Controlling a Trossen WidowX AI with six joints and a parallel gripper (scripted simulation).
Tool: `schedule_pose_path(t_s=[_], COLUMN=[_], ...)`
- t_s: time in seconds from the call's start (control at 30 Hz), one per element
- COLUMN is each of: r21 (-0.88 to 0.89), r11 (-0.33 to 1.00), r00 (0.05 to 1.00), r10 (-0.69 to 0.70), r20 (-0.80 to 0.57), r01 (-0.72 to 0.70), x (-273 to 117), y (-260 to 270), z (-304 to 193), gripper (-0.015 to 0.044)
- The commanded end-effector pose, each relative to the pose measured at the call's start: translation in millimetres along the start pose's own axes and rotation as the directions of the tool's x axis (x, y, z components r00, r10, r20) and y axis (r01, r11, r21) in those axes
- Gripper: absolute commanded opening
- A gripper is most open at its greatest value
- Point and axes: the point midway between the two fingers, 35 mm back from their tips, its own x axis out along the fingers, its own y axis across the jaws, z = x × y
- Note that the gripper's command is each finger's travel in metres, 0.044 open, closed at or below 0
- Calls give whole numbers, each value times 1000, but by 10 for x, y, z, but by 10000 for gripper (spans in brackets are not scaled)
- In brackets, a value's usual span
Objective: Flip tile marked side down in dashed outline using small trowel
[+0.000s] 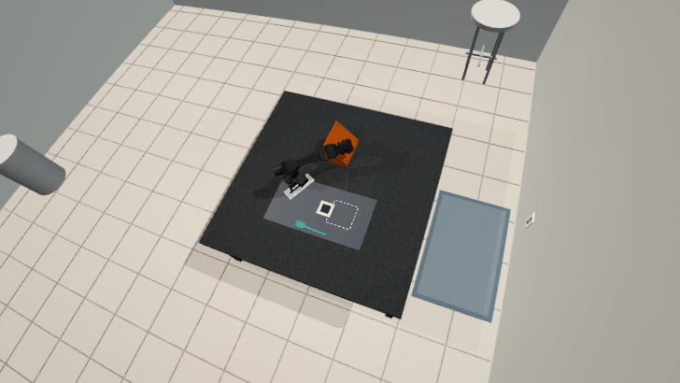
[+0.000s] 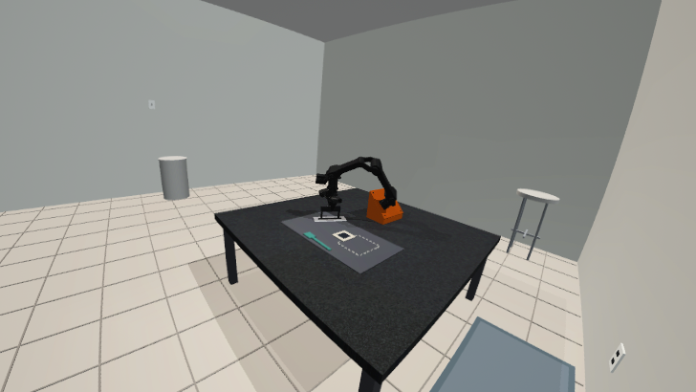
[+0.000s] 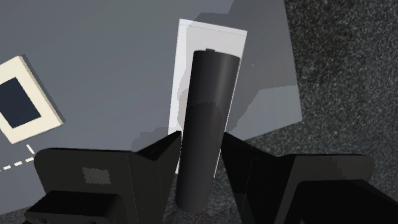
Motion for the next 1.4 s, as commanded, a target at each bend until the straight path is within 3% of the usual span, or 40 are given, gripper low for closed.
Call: schedule_pose_path(t_s=[0.0, 0.1, 0.3, 0.9, 1.07, 1.37], r21=[-29, -29, -29, -29, -49, -28], r11=[1000, 1000, 1000, 1000, 999, 1000], r00=[1000, 1000, 1000, 1000, 1000, 1000], r10=[-2, -2, -2, -2, -3, -3], r20=[1, 1, 1, 1, 0, 0], r01=[2, 2, 2, 2, 3, 3], x=[10, 10, 10, 10, -423, -448], y=[4, 4, 4, 4, 8, 7], z=[9, 9, 9, 9, -21, -17], gripper=[130, 130, 270, 270, 270, 270])
